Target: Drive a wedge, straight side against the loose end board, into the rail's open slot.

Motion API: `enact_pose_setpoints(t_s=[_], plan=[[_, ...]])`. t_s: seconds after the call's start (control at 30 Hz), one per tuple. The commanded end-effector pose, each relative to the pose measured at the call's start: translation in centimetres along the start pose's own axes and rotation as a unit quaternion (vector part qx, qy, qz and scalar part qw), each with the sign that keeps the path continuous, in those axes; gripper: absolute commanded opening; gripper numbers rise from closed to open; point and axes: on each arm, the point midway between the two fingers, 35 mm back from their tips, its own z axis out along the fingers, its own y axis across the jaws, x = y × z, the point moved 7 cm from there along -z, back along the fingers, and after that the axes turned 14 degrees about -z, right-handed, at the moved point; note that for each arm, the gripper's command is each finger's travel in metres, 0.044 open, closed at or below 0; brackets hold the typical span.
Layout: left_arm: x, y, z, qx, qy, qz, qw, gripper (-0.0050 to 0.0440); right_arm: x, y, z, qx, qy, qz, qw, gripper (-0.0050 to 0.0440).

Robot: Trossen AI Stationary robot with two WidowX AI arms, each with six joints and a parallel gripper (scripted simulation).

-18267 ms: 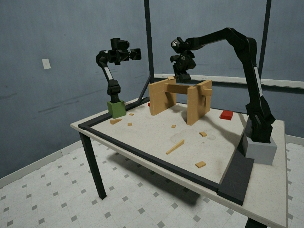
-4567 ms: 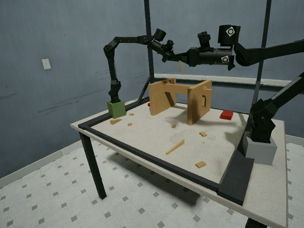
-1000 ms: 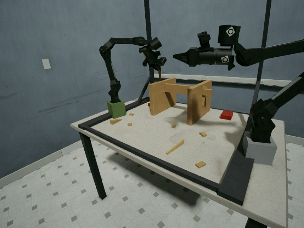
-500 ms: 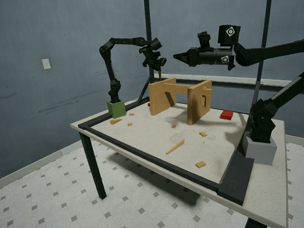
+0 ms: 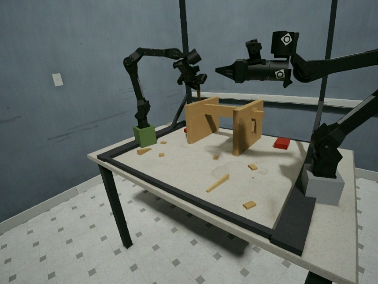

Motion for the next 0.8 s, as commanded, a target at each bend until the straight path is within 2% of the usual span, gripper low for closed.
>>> enact_pose_setpoints(t_s=[0.0,0.17,0.3,0.63,0.77], plan=[[-0.4,-0.1,-0.2,0.002,-0.006,-0.002,1.000,0.0175,0.0,0.3,-0.1,0.007,-0.007,-0.007,1.000,0.0010],[-0.4,-0.1,-0.2,0.002,-0.006,-0.002,1.000,0.0175,-0.1,0.2,-0.3,0.011,-0.008,-0.009,1.000,0.0010],[-0.4,-0.1,-0.2,0.002,-0.006,-0.002,1.000,0.0175,1.0,0.3,1.3,-0.002,-0.002,-0.001,1.000,0.0010],[-0.4,-0.1,-0.2,0.002,-0.006,-0.002,1.000,0.0175,1.7,0.5,2.3,-0.001,0.000,-0.002,1.000,0.0010],[-0.4,-0.1,-0.2,0.002,-0.006,-0.002,1.000,0.0175,1.6,0.7,1.9,0.007,-0.005,-0.008,1.000,0.0010]])
